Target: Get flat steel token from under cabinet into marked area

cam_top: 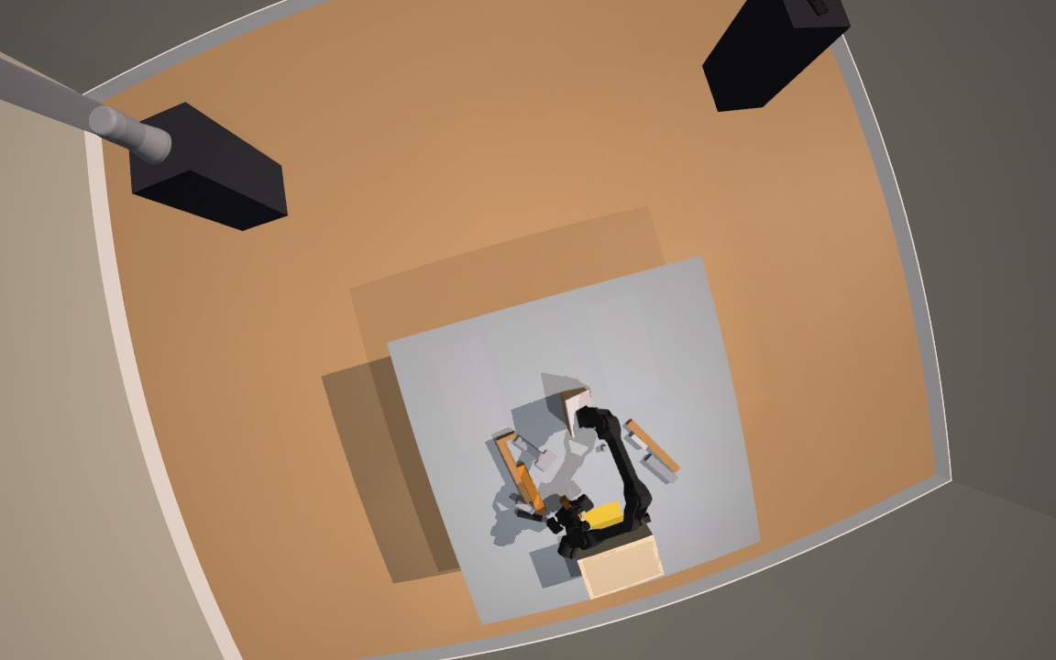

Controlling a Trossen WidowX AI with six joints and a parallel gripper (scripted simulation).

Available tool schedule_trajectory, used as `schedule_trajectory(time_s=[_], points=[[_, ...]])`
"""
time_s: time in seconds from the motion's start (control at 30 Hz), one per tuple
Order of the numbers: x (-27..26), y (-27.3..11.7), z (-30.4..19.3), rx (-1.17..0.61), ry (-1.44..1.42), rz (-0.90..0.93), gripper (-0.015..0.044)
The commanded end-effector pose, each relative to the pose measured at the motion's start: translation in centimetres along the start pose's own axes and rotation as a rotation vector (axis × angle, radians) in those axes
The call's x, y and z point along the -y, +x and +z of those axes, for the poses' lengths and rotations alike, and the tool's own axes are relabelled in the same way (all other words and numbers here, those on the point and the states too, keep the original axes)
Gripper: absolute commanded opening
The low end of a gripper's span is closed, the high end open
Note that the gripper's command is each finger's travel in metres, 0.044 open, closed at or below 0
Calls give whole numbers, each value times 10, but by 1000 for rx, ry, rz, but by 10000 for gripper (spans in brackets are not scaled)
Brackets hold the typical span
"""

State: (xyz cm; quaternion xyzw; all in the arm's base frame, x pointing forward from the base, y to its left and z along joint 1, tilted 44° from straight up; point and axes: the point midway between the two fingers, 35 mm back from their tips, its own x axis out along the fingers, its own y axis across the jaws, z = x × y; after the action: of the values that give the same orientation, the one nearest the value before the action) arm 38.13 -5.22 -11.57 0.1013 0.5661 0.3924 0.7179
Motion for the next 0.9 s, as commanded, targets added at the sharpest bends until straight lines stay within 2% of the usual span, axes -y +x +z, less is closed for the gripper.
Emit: schedule_trajectory(time_s=[0.0,0.87], points=[[-6,1,0,-1,-2,4,0],[-34,2,0,-1,-1,6,0]])
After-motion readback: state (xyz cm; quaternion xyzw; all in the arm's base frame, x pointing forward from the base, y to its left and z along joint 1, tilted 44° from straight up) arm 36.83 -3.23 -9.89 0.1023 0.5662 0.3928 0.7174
